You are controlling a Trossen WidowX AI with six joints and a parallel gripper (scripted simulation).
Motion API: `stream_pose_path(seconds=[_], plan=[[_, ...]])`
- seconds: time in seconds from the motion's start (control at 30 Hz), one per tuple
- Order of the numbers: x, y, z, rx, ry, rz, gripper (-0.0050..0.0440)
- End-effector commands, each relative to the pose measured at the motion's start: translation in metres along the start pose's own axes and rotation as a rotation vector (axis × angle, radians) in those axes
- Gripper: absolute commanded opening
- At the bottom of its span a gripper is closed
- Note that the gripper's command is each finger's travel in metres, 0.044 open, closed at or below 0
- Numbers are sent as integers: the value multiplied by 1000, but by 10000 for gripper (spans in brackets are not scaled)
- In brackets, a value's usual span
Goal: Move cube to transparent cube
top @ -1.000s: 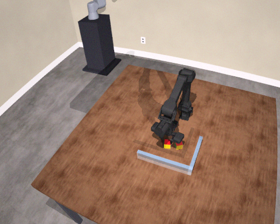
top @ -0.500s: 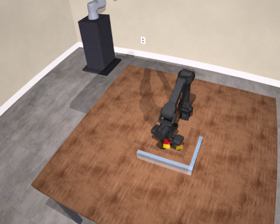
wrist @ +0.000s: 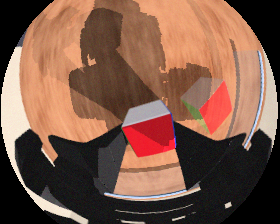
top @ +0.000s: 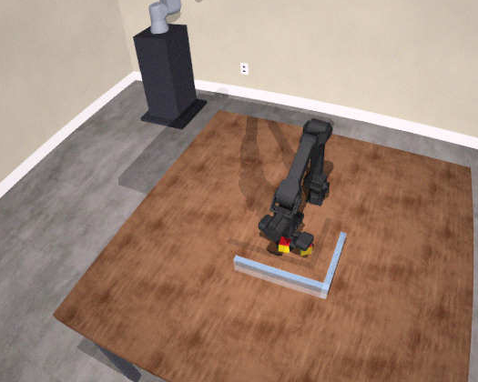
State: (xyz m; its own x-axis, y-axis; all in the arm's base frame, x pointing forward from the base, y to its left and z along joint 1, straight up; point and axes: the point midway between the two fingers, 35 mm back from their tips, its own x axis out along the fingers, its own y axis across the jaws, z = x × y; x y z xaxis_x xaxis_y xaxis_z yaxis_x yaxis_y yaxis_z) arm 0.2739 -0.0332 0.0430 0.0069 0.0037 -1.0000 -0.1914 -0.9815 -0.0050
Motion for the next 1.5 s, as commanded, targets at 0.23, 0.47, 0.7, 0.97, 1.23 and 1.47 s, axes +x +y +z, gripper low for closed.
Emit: stream_pose_path(seconds=[0.23,0.47,0.7,0.97,1.23,1.47], plan=[[-2,1,-1,0,12,4,176],[-22,0,-6,0,13,4,43],[-87,0,-9,0,16,3,0],[-133,0,0,0,13,4,0],[-131,-2,0,157,13,3,0],[-130,-5,1,366,13,1,0]])
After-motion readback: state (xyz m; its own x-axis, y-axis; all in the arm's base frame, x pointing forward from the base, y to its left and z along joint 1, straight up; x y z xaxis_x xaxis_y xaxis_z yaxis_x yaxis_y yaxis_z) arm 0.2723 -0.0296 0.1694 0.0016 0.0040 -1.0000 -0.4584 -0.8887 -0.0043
